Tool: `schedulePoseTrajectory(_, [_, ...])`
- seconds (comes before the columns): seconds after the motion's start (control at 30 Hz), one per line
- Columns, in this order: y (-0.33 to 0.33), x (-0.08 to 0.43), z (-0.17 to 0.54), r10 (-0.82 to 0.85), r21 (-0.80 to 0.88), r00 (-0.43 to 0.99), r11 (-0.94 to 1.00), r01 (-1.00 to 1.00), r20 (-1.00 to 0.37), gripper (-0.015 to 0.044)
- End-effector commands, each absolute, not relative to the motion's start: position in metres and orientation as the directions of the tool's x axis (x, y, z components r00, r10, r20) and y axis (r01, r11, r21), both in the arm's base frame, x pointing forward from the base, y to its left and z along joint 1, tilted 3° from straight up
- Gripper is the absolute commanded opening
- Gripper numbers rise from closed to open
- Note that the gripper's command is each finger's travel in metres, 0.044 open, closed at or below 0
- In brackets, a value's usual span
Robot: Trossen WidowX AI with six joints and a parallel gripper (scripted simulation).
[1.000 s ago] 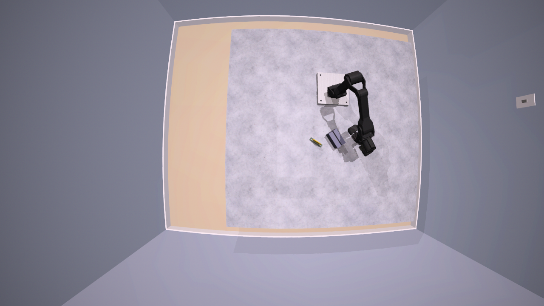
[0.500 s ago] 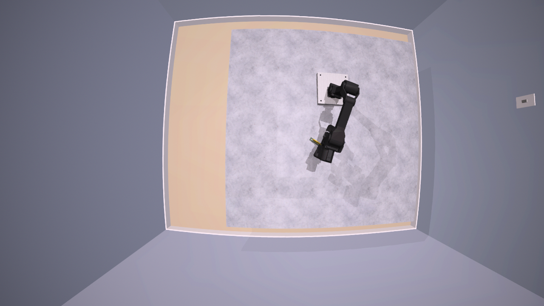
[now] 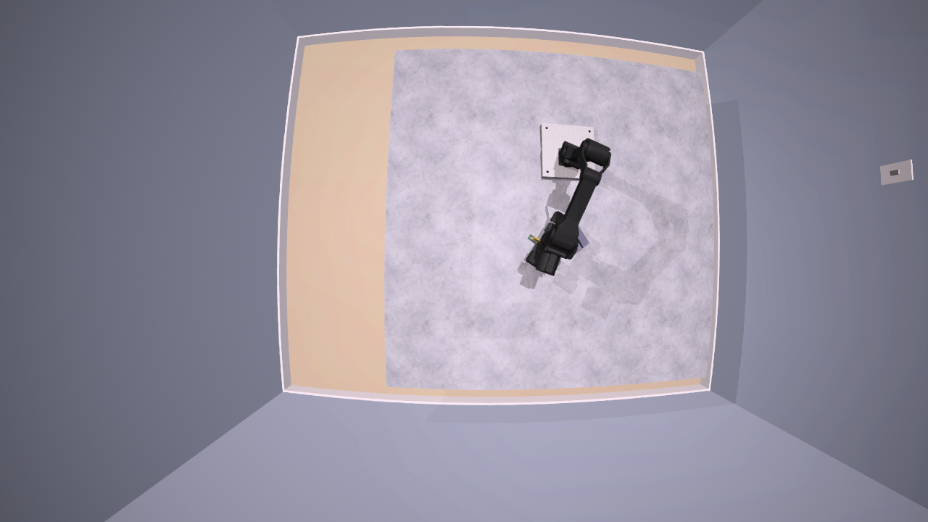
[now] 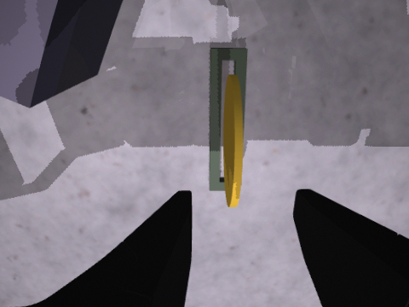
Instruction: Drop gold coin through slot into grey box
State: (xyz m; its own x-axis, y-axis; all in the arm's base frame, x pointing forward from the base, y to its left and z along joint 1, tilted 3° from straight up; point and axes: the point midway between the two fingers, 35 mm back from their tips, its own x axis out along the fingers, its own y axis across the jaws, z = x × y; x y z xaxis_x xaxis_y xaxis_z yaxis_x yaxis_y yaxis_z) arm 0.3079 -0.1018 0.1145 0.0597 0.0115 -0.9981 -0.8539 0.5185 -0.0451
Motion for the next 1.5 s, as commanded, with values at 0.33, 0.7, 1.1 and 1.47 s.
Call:
schedulePoseTrajectory(0.33, [-0.103, 0.311, 0.091, 0.009, -0.050, 0.064, 0.521, -0.852, -0.998, 0.0161])
schedulePoseTrajectory(0.7, [-0.103, 0.313, 0.073, 0.009, -0.050, 0.064, 0.521, -0.852, -0.998, 0.0161])
schedulePoseTrajectory(1.1, [-0.103, 0.314, 0.053, 0.009, -0.050, 0.064, 0.521, -0.852, -0.998, 0.0161])
schedulePoseTrajectory(1.47, [-0.102, 0.313, 0.035, 0.009, -0.050, 0.064, 0.521, -0.852, -0.998, 0.0161])
